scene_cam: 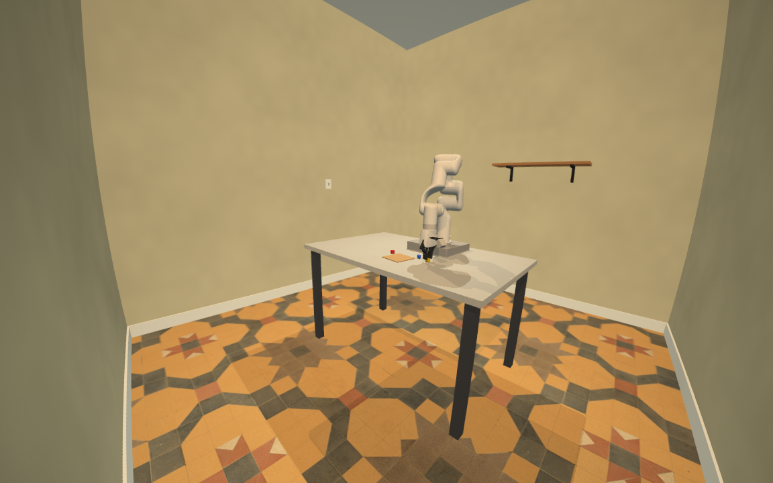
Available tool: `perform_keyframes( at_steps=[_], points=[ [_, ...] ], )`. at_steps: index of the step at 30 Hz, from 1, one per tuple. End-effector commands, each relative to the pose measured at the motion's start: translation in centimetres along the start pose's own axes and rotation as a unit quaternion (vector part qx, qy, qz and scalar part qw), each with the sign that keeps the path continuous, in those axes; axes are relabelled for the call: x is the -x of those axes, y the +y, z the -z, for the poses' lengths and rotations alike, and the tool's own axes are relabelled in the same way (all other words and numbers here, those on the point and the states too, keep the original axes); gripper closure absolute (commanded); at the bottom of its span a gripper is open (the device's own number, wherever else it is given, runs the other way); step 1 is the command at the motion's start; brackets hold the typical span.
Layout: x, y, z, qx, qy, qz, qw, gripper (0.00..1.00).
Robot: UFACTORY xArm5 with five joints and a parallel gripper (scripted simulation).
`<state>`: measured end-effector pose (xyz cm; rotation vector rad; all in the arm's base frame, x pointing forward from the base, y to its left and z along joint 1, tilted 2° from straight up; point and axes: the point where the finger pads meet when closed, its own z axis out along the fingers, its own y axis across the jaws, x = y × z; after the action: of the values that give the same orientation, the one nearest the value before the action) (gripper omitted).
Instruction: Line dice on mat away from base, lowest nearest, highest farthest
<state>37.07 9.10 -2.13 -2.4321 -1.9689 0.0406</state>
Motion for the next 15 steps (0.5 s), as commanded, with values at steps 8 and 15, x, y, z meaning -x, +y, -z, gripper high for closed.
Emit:
perform_keyframes(
  at_steps=[8,15],
  points=[
    [-0.06,0.10,-1.29,0.001,0.001,0.000,1.000,0.64],
    [-0.06,0.10,-1.43,0.001,0.001,0.000,1.000,0.64]
  ],
)
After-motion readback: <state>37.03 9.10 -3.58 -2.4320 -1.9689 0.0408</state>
